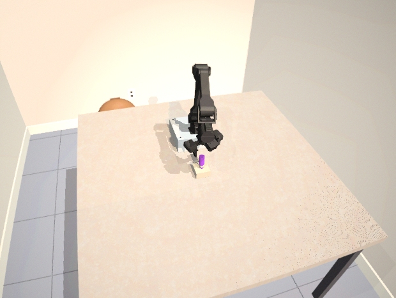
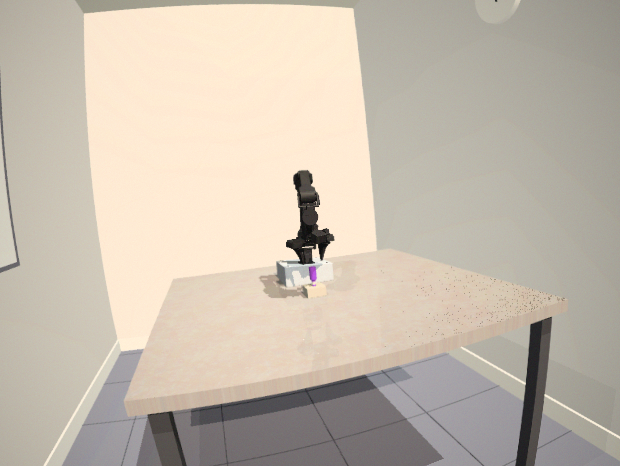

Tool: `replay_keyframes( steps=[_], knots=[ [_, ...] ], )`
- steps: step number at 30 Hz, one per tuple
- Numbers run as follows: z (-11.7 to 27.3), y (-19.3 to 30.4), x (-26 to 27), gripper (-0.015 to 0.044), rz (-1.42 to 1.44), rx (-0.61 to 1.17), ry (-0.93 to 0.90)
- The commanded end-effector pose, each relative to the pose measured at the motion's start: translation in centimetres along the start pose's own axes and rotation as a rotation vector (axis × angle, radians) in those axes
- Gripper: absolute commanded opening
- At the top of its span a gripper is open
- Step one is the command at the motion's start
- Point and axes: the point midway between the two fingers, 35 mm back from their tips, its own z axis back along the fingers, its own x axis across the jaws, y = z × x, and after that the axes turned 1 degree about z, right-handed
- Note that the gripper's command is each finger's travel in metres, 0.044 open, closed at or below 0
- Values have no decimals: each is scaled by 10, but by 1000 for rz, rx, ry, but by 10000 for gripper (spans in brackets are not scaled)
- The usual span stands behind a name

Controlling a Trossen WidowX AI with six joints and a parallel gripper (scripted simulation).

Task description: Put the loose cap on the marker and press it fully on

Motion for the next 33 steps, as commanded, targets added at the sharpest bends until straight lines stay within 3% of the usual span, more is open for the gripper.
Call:
replay_keyframes(
  steps=[1,13,33],
  knots=[
    [11,4,-1,309,-224,-12,7],
    [12,5,-1,0,-280,-12,7],
    [5,5,-1,0,-280,-12,7]
  ],
)
